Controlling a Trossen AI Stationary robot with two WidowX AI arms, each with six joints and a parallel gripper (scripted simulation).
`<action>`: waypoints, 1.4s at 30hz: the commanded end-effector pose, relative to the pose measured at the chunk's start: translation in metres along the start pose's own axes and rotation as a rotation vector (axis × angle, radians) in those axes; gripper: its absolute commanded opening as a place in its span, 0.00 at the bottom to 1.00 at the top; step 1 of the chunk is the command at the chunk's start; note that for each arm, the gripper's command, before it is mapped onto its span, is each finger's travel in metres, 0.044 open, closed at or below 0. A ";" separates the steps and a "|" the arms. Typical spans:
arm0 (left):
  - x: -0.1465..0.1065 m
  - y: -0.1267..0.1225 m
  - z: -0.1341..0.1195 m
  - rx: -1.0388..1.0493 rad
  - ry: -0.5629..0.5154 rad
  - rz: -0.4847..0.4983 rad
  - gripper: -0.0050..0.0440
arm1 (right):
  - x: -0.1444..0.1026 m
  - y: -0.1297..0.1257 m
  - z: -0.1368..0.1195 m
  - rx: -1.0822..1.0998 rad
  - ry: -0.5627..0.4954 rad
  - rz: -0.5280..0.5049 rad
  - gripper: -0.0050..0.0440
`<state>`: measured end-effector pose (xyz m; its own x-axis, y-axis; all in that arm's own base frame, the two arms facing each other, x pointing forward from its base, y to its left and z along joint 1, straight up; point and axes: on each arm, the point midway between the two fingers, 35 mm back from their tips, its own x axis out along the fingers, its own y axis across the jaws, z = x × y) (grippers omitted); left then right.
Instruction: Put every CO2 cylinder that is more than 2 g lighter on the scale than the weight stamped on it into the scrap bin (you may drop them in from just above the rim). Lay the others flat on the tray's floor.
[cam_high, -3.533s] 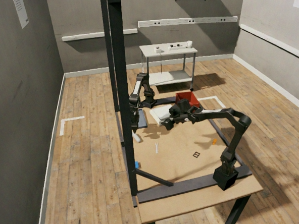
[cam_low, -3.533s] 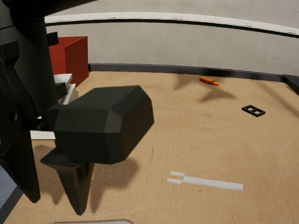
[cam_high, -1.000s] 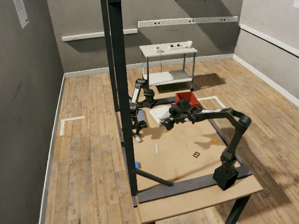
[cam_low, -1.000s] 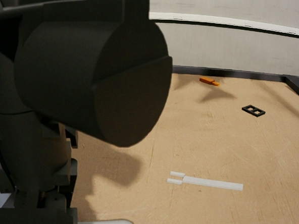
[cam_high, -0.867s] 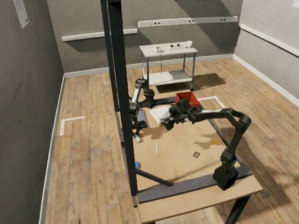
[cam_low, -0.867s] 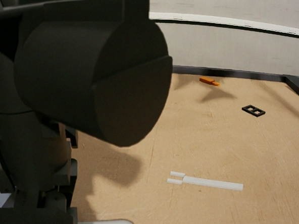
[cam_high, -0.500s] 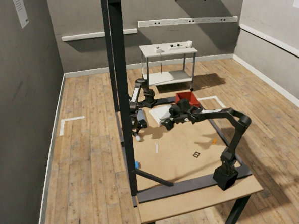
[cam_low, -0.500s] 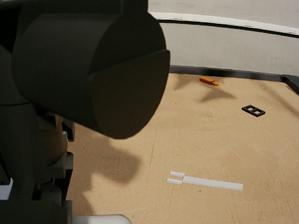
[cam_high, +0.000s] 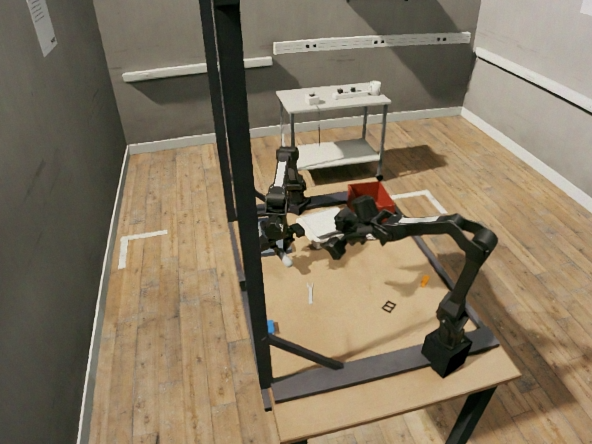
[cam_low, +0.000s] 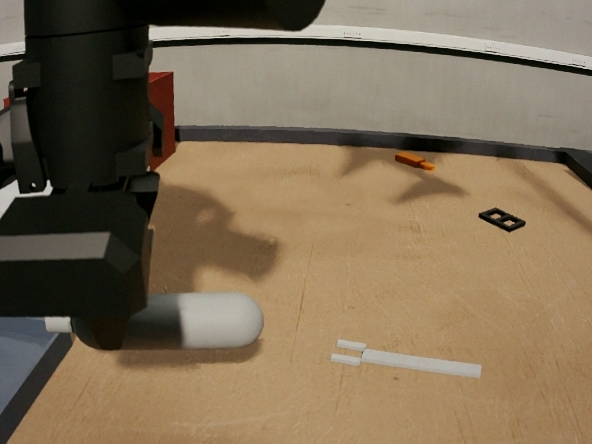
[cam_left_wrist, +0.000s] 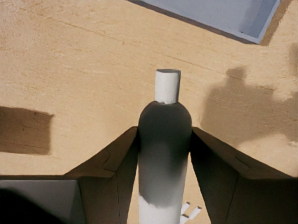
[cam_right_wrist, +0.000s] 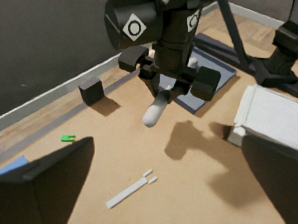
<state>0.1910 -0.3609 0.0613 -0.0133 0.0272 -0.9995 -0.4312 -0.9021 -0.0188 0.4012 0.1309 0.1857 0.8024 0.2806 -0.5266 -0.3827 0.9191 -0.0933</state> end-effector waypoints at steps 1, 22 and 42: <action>-0.045 -0.060 -0.005 -0.009 0.054 0.035 0.00 | 0.002 -0.013 -0.003 -0.169 0.000 -0.033 1.00; -0.077 -0.200 0.050 -0.010 0.051 0.023 0.00 | 0.012 -0.059 -0.020 -0.992 0.071 -0.123 1.00; -0.079 -0.240 0.087 -0.010 0.048 0.018 0.00 | 0.016 -0.102 -0.038 -1.814 0.227 -0.152 1.00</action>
<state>0.2200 -0.1158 0.1402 0.0009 0.0033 -1.0000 -0.4222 -0.9065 -0.0034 0.4331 0.0414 0.1555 0.8537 0.0779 -0.5149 -0.4537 -0.3741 -0.8088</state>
